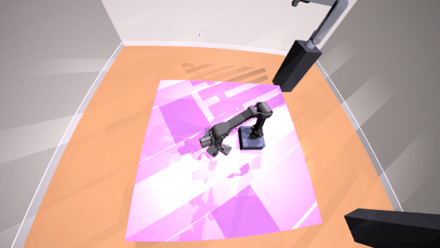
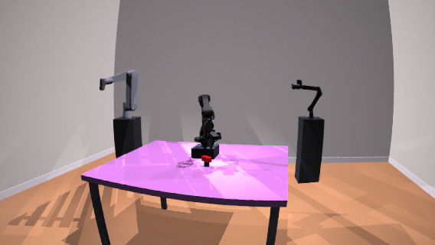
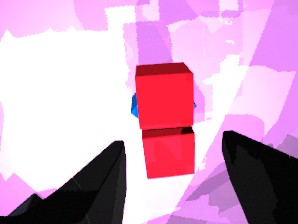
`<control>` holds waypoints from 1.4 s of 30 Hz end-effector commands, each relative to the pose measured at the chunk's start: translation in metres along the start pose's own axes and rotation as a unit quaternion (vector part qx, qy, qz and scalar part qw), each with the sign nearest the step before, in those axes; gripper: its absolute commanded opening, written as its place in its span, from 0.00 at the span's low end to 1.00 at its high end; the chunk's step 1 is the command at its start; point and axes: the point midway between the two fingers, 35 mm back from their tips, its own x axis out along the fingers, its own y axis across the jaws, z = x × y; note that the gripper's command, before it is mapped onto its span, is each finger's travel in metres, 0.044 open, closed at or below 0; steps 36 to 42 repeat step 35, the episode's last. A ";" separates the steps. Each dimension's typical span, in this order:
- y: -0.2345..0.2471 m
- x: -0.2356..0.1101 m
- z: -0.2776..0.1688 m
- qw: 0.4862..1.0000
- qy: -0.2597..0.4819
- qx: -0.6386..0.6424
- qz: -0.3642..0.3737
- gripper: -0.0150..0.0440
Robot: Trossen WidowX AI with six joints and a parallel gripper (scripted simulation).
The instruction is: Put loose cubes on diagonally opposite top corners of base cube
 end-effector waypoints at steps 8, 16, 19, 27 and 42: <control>0.000 -0.011 0.000 1.000 -0.002 0.000 -0.001 0.78; 0.008 -0.011 0.005 1.000 -0.001 0.000 0.001 0.93; 0.045 -0.012 0.025 1.000 -0.002 0.000 0.002 0.93; 0.109 -0.014 0.046 1.000 -0.002 -0.001 0.005 0.93; 0.109 -0.014 0.046 1.000 -0.002 -0.001 0.005 0.93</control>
